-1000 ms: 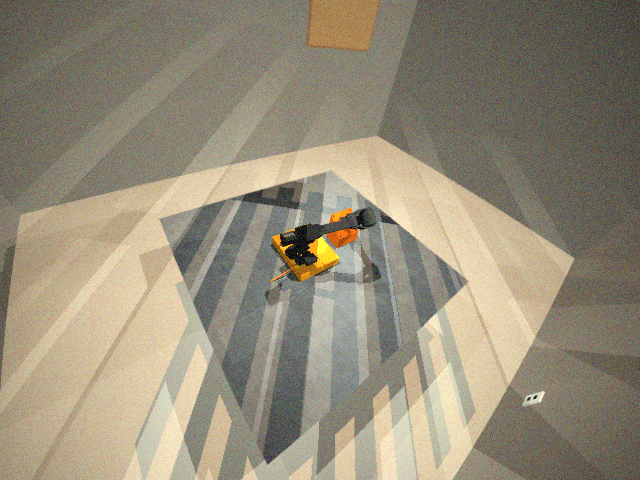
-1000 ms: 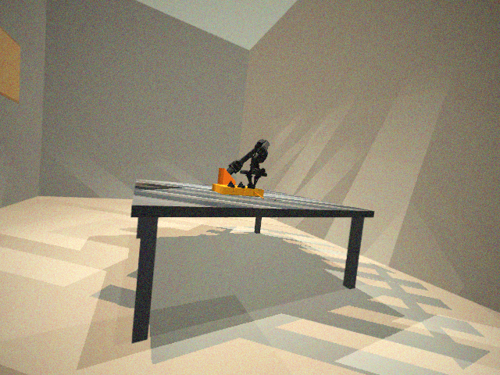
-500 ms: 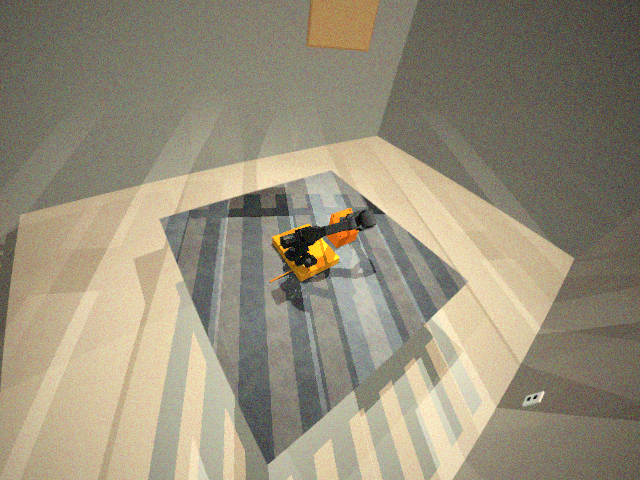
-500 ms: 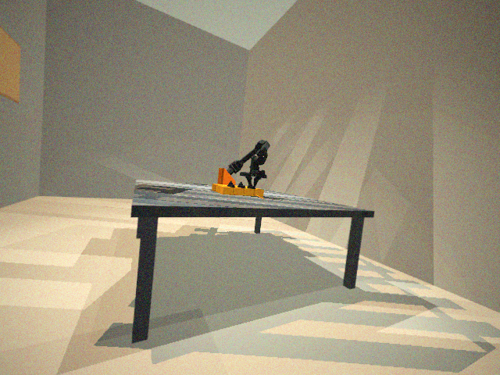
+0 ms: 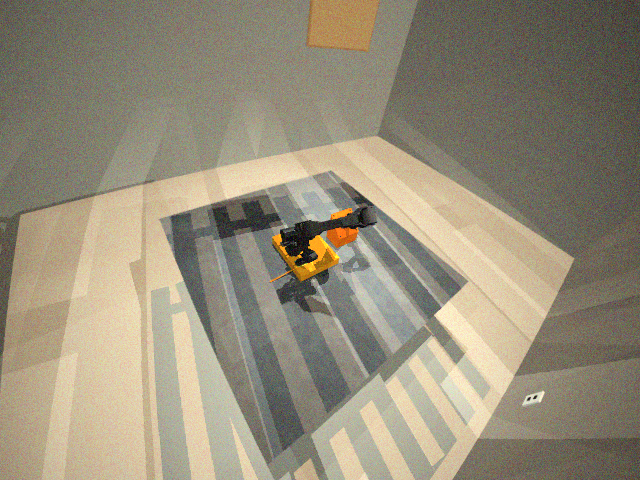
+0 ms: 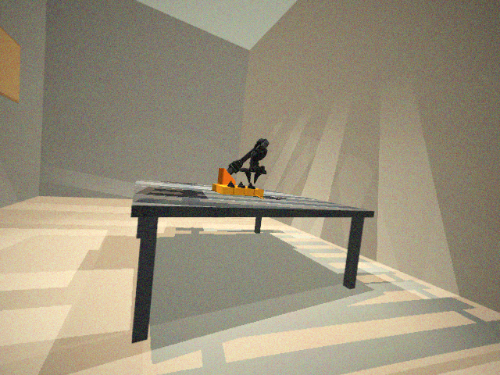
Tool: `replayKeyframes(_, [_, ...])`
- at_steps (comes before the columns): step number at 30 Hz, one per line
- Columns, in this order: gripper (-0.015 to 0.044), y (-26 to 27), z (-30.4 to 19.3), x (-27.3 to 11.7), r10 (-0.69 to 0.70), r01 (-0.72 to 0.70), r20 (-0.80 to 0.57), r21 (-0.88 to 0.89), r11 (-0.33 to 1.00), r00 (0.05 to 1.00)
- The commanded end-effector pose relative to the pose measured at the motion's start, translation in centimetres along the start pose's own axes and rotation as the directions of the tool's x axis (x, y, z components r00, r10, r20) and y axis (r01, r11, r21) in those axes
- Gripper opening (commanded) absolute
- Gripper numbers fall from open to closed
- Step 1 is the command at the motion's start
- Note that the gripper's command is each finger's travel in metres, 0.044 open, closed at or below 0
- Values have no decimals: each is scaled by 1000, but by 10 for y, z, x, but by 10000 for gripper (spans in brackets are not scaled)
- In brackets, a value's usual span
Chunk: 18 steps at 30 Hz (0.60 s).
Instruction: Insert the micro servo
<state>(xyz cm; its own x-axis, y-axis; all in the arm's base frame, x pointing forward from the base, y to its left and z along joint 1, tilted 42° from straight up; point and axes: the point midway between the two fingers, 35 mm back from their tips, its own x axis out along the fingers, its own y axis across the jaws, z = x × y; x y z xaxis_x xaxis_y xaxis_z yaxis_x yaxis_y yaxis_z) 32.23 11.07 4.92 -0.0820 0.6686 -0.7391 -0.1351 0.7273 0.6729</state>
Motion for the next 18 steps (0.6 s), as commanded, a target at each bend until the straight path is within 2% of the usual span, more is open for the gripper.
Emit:
replayKeyframes(1, [188, 0, 0, -7, -4, 4, 2, -11, 1000, 1000])
replayKeyframes(2, [188, 0, 0, -7, -4, 4, 2, -11, 1000, 1000])
replayKeyframes(6, [292, -2, -18, -21, -6, 6, 4, -3, 1000, 1000])
replayKeyframes(12, [440, -1, -91, -65, -11, 11, -4, -5, 1000, 1000])
replayKeyframes(18, [440, 1, -106, -71, -6, 6, -4, -6, 1000, 1000])
